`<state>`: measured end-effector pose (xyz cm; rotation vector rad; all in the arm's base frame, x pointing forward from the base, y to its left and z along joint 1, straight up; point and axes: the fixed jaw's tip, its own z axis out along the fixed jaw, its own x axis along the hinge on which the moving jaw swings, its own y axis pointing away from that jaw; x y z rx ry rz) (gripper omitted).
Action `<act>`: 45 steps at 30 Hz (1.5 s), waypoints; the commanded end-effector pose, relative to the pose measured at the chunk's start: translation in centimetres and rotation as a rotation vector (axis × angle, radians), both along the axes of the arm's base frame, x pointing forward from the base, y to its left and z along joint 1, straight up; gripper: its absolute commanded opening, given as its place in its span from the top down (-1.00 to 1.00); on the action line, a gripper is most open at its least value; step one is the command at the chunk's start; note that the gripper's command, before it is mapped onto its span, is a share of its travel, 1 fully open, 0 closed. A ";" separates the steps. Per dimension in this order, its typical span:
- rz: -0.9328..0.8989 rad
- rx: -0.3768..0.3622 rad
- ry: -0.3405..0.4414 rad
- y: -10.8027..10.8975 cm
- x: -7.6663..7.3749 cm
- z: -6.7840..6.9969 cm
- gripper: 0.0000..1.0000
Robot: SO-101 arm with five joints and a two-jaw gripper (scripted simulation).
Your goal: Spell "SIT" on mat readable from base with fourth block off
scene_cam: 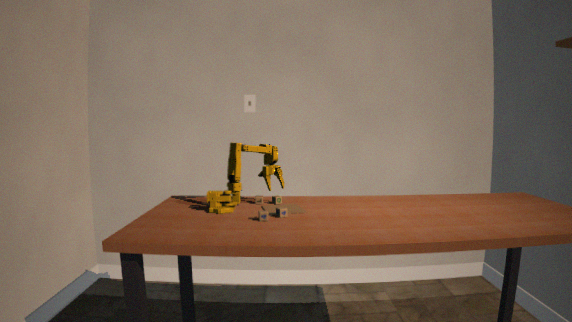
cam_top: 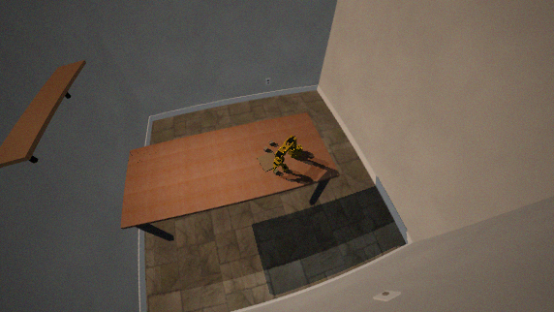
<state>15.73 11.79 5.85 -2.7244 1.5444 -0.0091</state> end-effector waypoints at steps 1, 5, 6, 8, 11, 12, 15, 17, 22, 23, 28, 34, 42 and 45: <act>0.001 0.041 -0.052 0.4 0.6 1.0 0.30; 0.001 0.041 -0.052 0.4 0.6 1.0 0.30; 0.001 0.041 -0.052 0.4 0.6 1.0 0.30; 0.001 0.041 -0.052 0.4 0.6 1.0 0.30; 0.001 0.041 -0.052 0.4 0.6 1.0 0.30; -0.003 0.032 -0.041 0.2 0.7 0.8 0.30; -0.003 0.032 -0.041 0.2 0.7 0.8 0.30; -0.003 0.032 -0.041 0.2 0.7 0.8 0.30; -0.003 0.032 -0.041 0.2 0.7 0.8 0.30; -0.003 0.032 -0.041 0.2 0.7 0.8 0.30; -0.003 0.032 -0.041 0.2 0.7 0.8 0.30; -0.003 0.032 -0.041 0.2 0.7 0.7 0.30; -0.003 0.032 -0.041 0.3 0.8 0.0 0.30; -0.003 0.032 -0.041 0.3 0.8 -0.1 0.30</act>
